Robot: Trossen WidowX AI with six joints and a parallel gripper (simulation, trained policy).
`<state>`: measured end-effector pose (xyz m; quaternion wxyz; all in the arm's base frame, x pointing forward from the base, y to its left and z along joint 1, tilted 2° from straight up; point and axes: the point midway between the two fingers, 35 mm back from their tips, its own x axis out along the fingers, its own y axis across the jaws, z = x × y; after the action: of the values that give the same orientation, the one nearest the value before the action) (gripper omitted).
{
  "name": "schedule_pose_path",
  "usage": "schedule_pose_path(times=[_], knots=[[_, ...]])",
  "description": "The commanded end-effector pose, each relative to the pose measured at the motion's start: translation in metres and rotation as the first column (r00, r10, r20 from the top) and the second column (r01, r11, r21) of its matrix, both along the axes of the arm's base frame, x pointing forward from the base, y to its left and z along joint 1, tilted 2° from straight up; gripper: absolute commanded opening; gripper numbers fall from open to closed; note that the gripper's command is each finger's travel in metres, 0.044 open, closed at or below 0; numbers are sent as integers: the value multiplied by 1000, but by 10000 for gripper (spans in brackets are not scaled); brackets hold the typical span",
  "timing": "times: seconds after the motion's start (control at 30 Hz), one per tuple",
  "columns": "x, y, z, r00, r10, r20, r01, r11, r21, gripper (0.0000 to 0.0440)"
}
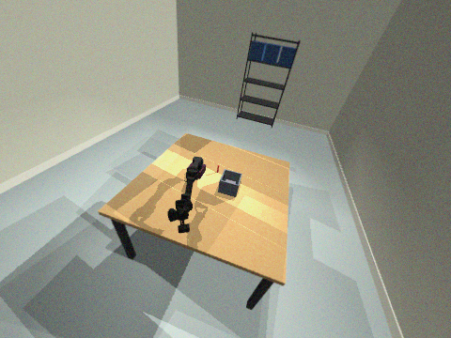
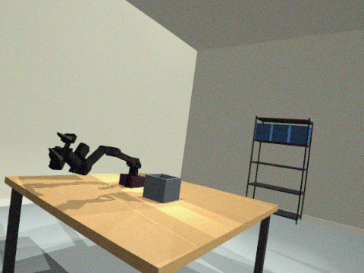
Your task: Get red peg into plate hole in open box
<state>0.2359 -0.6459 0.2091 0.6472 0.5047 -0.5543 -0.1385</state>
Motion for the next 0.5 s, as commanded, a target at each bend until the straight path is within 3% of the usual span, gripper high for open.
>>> schedule_pose_path(times=[0.0, 0.2, 0.47], knots=[[3, 0, -2, 1000, -4, -6, 4, 1000, 8, 424], [49, 8, -6, 998, 35, -43, -32, 996, 85, 440], [120, 42, 18, 989, 151, 0, -148, 971, 187, 436]])
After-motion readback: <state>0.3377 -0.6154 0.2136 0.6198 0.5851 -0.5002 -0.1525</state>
